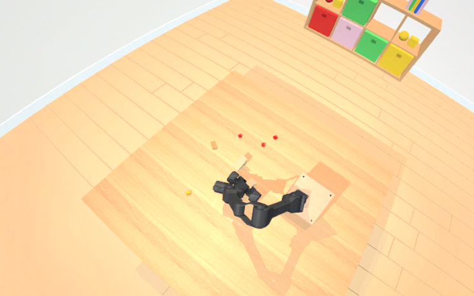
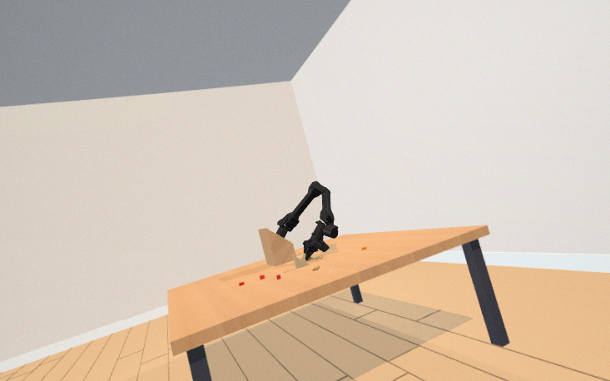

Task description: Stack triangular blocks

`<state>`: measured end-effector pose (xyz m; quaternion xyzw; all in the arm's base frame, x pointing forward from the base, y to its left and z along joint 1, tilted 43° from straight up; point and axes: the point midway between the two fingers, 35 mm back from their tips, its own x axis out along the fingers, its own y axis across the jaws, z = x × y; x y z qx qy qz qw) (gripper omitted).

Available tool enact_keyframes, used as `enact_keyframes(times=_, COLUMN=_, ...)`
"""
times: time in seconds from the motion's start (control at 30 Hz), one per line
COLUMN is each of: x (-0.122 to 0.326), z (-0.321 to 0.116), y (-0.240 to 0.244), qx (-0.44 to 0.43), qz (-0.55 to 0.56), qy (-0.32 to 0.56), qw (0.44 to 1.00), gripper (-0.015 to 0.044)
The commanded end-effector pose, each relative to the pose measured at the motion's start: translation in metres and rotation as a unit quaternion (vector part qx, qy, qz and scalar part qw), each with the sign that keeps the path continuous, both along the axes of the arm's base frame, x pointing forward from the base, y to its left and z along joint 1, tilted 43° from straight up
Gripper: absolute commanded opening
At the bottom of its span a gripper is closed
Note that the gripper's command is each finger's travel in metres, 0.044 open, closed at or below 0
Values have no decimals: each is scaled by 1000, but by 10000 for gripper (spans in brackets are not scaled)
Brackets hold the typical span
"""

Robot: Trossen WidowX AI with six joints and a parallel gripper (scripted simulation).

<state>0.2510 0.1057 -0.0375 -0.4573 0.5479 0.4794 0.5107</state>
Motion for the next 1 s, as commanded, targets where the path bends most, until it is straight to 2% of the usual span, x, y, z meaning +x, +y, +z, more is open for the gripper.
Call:
enact_keyframes(times=0.0, x=0, z=0, y=0, qx=0, qz=0, qy=0, qw=1000, gripper=138)
enact_keyframes(times=0.17, x=0, z=0, y=0, qx=0, qz=0, qy=0, qw=1000, gripper=105)
enact_keyframes(times=0.3, x=0, z=1, y=0, qx=0, qz=0, qy=0, qw=1000, gripper=0)
enact_keyframes(times=0.97, x=-2, z=68, y=-65, qx=-2, qz=0, qy=0, qw=1000, gripper=0)
